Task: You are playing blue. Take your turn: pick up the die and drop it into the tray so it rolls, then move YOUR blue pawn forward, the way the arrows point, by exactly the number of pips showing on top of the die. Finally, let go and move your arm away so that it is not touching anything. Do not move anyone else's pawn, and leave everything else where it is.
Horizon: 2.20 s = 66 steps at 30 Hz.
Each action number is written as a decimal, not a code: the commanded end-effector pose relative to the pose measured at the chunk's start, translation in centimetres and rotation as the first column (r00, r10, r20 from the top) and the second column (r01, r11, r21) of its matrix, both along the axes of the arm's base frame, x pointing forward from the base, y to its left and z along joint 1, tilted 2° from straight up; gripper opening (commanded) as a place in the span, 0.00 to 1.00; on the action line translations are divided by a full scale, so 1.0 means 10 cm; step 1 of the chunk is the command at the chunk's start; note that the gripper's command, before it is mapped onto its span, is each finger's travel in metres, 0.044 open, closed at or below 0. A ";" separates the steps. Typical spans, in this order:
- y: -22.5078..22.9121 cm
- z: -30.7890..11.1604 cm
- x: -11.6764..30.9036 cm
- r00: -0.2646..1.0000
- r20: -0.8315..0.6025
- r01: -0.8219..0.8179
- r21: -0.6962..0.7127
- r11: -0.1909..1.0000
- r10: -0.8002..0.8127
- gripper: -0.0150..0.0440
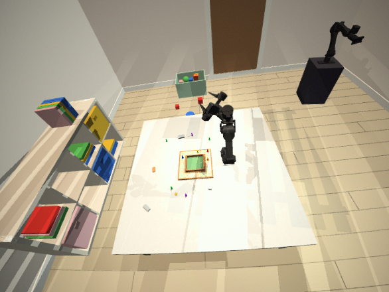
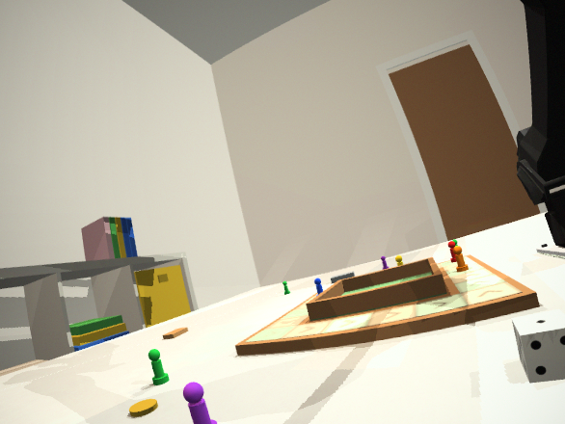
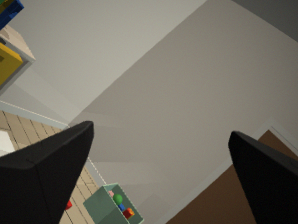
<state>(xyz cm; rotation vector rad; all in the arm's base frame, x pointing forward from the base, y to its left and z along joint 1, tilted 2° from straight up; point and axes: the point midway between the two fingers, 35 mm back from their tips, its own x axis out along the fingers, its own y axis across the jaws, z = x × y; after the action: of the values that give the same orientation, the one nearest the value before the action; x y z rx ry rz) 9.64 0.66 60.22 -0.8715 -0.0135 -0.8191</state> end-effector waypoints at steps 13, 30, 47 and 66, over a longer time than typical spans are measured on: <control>-0.83 -0.54 0.51 0.909 0.244 -0.416 0.578 0.702 0.338 0.72; -0.07 -2.13 2.00 0.799 0.145 -0.174 0.985 -0.006 0.584 0.72; 2.07 -4.16 1.42 0.526 -0.401 0.554 0.831 0.056 0.750 0.72; 2.53 -5.17 0.30 0.345 -0.686 0.656 0.664 0.358 0.641 0.72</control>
<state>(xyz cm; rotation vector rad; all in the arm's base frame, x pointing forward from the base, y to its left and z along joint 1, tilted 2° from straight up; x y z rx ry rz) 12.90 26.24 9.96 0.0276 1.5193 0.0159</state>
